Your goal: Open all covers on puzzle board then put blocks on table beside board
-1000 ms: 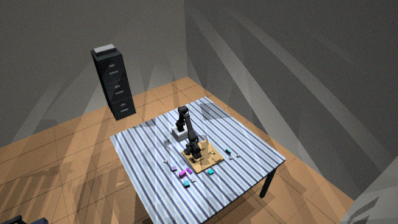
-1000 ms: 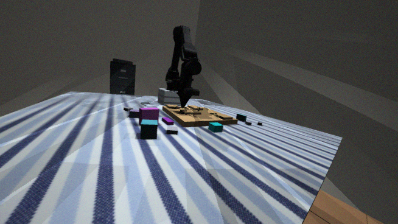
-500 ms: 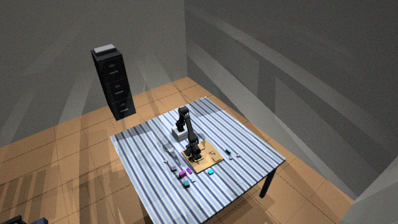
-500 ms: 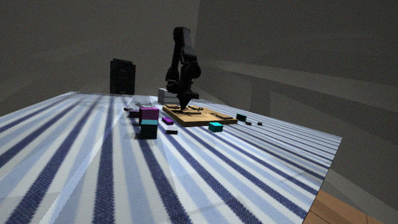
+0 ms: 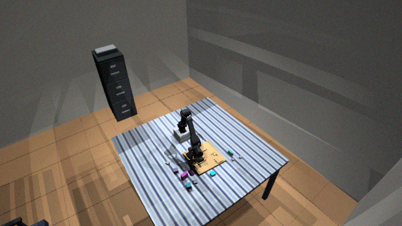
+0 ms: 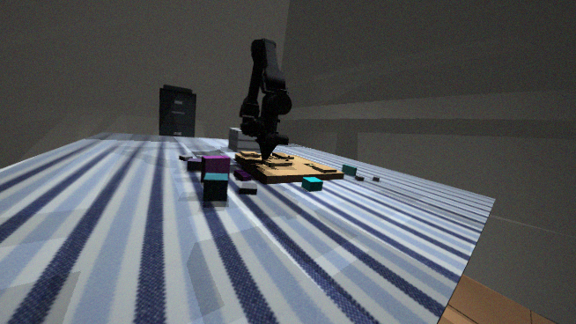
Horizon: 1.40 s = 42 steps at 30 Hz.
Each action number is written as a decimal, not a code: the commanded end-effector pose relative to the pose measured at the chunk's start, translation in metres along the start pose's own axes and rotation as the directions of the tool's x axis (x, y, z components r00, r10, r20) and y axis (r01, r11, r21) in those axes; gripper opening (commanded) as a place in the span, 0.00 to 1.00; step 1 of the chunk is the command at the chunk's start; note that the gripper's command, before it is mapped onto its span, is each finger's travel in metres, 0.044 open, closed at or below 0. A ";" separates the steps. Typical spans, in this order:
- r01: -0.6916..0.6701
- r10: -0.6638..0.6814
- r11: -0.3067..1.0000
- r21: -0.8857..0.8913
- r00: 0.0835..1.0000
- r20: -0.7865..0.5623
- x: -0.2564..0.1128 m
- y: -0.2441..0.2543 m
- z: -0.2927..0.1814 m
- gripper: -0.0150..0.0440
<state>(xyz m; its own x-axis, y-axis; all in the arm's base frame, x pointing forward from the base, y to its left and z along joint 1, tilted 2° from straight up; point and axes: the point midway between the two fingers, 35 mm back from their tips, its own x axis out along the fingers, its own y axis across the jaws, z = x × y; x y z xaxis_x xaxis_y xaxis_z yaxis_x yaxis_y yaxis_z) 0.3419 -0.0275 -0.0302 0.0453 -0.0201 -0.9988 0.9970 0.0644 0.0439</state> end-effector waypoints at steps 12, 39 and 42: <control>-0.006 0.006 1.000 -0.003 1.000 -0.004 -0.001 0.018 0.002 0.25; -0.008 0.008 1.000 -0.003 1.000 -0.004 -0.001 0.049 -0.002 0.25; -0.008 0.008 1.000 -0.003 1.000 -0.004 -0.001 0.051 -0.002 0.25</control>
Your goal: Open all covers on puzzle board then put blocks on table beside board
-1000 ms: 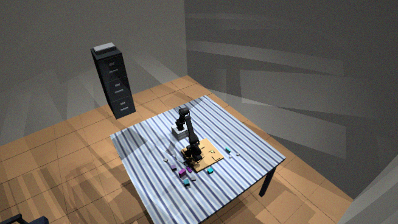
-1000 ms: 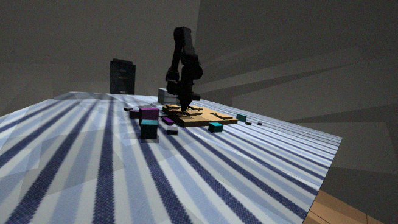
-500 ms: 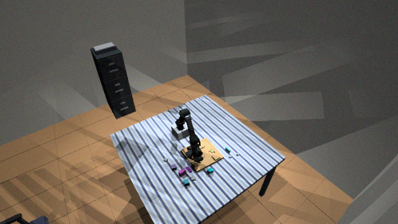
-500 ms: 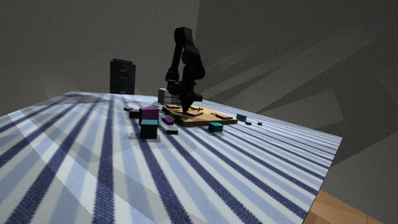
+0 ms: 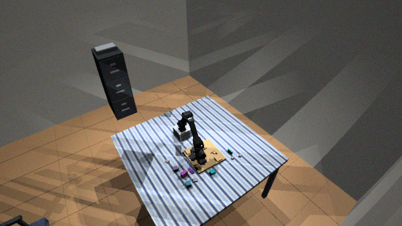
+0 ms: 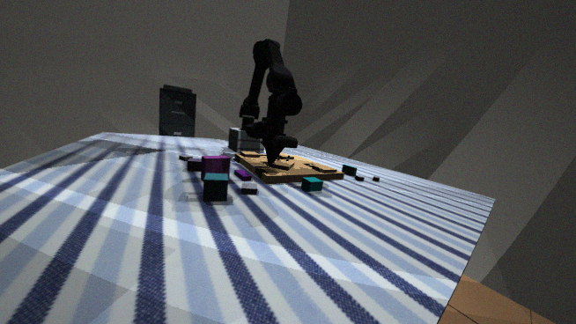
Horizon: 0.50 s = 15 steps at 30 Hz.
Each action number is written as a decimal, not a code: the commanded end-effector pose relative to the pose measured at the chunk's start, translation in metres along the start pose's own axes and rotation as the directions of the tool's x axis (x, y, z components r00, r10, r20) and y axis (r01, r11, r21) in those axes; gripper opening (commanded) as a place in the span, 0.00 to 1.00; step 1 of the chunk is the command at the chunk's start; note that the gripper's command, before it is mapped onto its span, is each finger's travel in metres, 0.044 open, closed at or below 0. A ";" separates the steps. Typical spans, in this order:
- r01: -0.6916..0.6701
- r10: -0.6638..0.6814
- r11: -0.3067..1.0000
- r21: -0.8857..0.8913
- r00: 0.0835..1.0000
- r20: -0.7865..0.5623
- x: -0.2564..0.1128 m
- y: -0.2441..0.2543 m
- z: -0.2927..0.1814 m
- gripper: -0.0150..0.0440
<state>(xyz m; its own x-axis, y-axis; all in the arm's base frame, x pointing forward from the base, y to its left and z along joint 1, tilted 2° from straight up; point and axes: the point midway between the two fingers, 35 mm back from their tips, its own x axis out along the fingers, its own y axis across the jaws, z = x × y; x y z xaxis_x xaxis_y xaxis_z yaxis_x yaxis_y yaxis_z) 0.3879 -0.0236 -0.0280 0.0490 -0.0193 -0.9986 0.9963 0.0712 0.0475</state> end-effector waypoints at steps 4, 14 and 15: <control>-0.005 0.005 1.000 0.004 1.000 -0.004 -0.001 0.008 -0.003 0.25; -0.005 0.006 1.000 0.004 1.000 -0.004 -0.002 0.020 -0.009 0.25; -0.006 0.006 1.000 0.004 1.000 -0.004 -0.002 0.021 -0.009 0.25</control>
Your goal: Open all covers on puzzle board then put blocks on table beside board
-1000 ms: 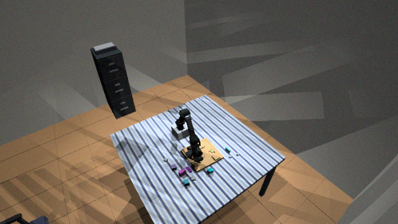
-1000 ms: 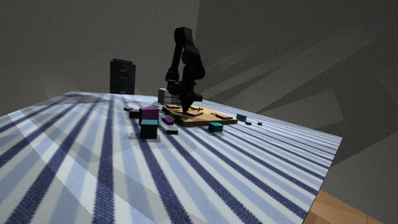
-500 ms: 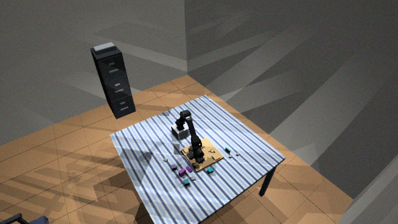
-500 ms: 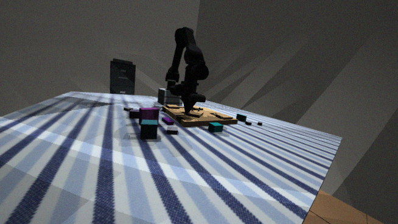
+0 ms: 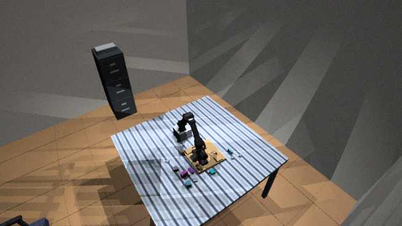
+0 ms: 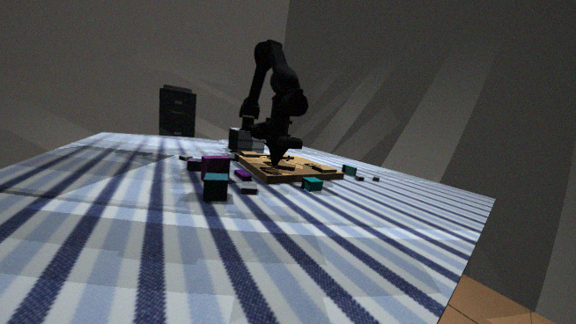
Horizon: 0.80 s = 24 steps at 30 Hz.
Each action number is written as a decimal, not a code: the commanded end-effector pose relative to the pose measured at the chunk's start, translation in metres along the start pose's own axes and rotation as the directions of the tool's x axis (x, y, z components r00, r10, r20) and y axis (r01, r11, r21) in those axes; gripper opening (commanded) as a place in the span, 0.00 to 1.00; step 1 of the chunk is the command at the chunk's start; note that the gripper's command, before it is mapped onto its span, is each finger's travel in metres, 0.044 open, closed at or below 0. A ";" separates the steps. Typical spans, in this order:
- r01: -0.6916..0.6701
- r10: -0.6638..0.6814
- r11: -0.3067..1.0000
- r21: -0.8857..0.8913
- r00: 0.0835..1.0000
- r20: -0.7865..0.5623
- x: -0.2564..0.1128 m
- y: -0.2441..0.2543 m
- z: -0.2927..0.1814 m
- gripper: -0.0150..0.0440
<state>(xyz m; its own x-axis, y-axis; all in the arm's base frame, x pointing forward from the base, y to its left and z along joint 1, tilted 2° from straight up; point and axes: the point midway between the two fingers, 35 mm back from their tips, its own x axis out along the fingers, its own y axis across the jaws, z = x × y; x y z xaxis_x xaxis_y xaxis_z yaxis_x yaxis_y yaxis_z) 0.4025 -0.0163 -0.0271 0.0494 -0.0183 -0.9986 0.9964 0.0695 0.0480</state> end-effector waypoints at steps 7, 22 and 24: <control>-0.005 0.005 1.000 0.003 1.000 -0.003 -0.001 0.011 -0.006 0.25; -0.006 0.006 1.000 0.003 1.000 -0.004 -0.002 0.024 -0.019 0.25; -0.006 0.006 1.000 0.003 1.000 -0.004 -0.002 0.025 -0.019 0.25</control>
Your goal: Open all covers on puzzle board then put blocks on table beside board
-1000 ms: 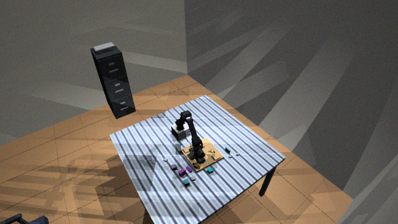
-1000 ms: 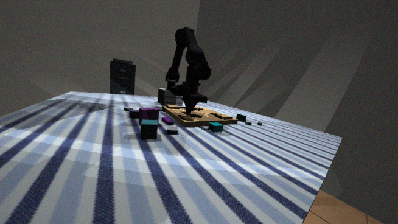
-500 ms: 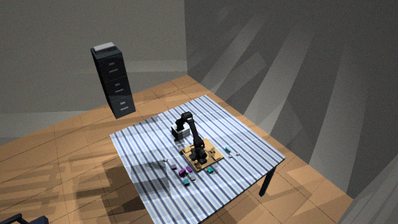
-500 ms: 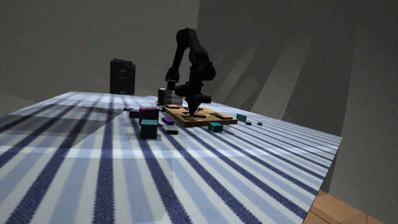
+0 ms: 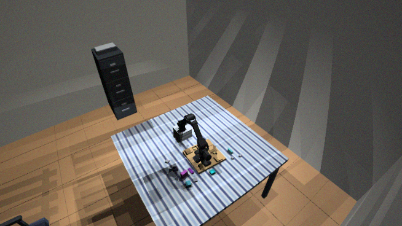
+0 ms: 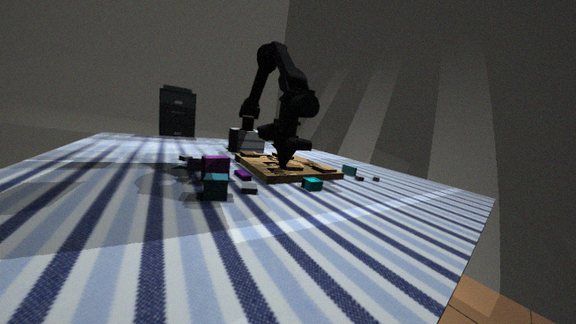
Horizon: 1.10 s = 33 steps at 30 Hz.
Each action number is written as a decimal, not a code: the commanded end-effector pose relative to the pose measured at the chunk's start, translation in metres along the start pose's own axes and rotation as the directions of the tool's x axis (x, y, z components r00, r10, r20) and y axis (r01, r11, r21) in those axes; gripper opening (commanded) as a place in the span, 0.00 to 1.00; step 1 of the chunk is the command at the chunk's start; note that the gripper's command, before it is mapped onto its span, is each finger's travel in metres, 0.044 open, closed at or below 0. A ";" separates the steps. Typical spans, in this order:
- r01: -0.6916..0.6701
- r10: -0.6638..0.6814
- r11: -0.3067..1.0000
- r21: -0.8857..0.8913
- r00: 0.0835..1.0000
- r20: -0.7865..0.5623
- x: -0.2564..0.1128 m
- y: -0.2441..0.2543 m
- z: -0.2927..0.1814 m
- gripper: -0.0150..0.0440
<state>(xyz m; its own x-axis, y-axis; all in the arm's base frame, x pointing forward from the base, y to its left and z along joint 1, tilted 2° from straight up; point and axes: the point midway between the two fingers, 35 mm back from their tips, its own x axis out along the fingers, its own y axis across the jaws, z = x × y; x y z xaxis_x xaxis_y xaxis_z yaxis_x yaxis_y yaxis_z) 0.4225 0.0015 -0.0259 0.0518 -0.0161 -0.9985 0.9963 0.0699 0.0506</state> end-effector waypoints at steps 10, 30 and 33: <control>-0.004 0.004 1.000 0.003 1.000 -0.003 -0.001 0.010 -0.013 0.25; -0.005 0.005 1.000 0.003 1.000 -0.004 -0.016 0.016 -0.021 0.25; -0.005 0.005 1.000 0.003 1.000 -0.004 -0.020 0.016 -0.021 0.25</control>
<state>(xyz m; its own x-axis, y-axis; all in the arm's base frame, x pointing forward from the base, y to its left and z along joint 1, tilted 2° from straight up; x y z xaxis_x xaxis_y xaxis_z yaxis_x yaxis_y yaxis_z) 0.4347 0.0232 -0.0124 0.0498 -0.0137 -0.9987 0.9963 0.0711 0.0487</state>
